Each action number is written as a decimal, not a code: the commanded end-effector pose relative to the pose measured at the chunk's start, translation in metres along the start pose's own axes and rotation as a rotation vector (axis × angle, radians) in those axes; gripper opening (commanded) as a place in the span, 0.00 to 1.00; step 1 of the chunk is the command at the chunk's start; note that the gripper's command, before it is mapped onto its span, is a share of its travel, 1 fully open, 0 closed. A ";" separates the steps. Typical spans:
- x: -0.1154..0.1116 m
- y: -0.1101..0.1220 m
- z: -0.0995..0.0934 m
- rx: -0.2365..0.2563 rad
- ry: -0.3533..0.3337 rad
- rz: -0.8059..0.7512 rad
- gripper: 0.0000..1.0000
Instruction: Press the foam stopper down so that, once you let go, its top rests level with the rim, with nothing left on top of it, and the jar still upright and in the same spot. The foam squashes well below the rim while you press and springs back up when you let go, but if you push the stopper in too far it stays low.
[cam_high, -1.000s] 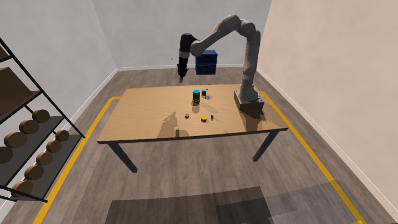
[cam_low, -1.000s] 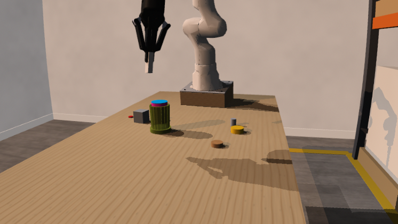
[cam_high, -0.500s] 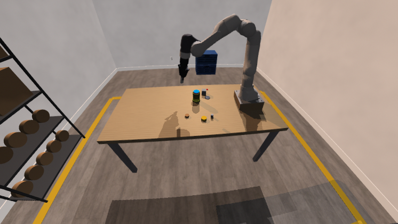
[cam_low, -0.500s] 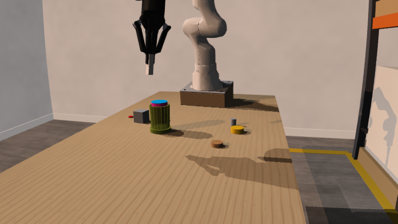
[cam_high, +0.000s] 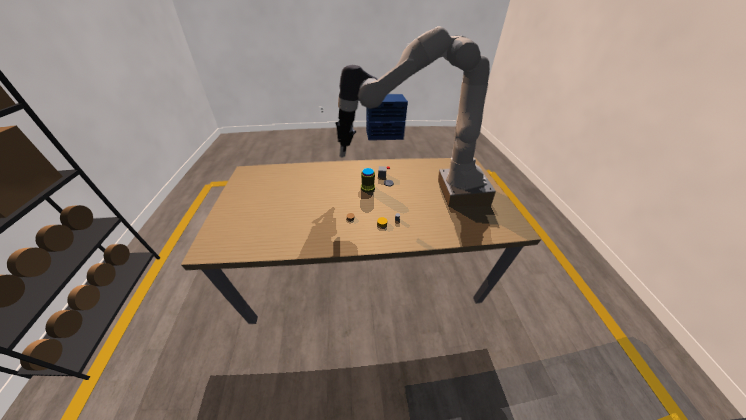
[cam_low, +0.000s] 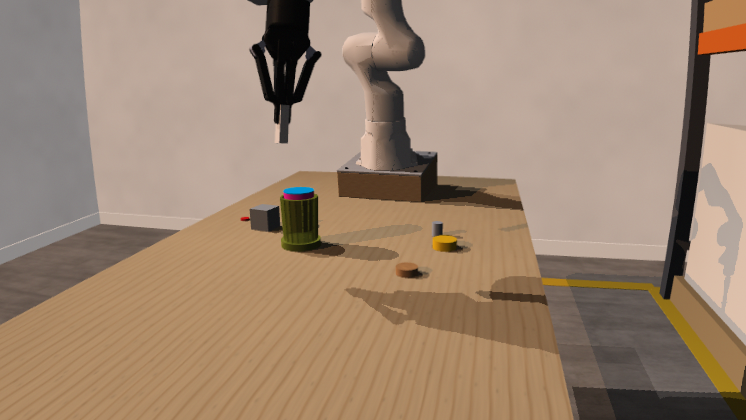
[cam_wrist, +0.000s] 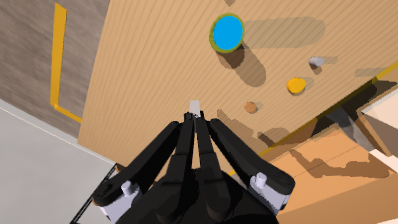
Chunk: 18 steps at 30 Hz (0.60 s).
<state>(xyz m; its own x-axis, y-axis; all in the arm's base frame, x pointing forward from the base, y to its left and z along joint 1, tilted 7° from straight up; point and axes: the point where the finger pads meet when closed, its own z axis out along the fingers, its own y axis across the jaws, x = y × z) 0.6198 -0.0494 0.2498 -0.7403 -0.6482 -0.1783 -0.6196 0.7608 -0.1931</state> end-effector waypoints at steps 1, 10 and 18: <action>0.000 -0.002 -0.001 0.003 -0.003 0.028 0.00; 0.008 0.003 0.004 -0.004 0.004 0.071 0.00; 0.008 0.003 0.004 -0.004 0.004 0.071 0.00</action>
<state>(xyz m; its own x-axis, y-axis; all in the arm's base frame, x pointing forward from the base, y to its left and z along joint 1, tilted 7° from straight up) 0.6124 -0.0512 0.2430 -0.7709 -0.6108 -0.1807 -0.5853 0.7912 -0.1774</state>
